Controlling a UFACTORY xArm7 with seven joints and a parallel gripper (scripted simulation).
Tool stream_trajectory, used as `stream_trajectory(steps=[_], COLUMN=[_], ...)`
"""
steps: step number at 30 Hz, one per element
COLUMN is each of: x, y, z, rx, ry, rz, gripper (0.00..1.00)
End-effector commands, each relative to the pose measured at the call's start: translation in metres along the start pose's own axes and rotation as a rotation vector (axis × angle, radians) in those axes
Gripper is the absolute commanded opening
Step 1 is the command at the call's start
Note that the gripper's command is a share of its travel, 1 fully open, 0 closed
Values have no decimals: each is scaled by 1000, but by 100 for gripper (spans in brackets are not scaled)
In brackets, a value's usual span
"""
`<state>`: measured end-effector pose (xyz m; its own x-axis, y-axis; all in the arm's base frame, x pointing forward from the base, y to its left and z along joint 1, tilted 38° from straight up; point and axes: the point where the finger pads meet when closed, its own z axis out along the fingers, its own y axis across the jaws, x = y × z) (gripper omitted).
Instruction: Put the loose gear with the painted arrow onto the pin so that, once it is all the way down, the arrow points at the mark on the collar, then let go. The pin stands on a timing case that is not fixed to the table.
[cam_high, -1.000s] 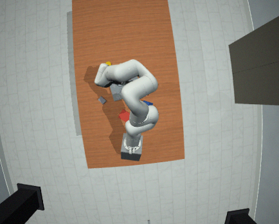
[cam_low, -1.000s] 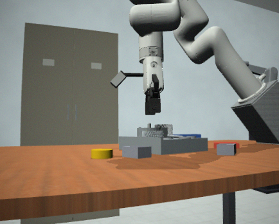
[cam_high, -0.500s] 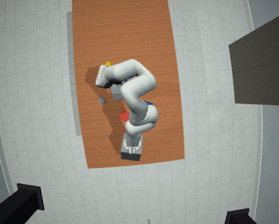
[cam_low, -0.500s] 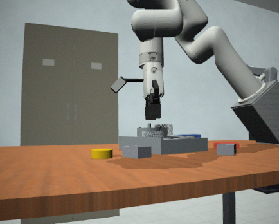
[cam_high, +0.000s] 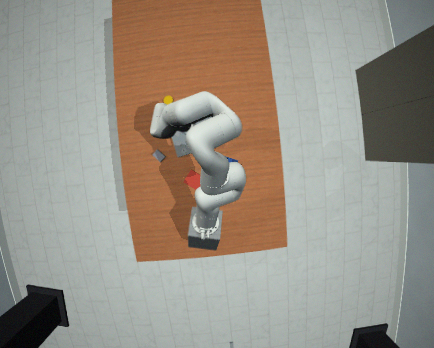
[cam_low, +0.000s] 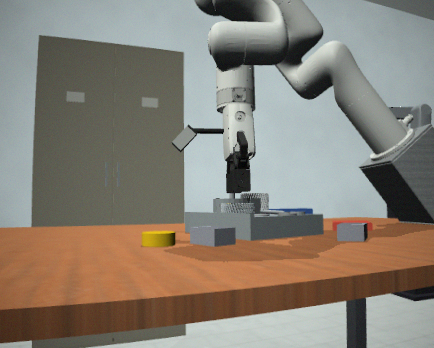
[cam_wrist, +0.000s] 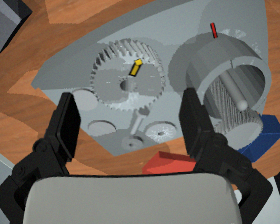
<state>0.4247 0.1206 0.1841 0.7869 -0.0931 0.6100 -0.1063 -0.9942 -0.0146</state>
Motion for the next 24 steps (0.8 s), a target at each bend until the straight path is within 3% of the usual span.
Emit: stream_trajectory(steps=[1,24], x=[1,1], y=[-1,-1], z=[2,3], rx=[1,1], ry=[3,3], rz=[0,0], gripper=[93,93])
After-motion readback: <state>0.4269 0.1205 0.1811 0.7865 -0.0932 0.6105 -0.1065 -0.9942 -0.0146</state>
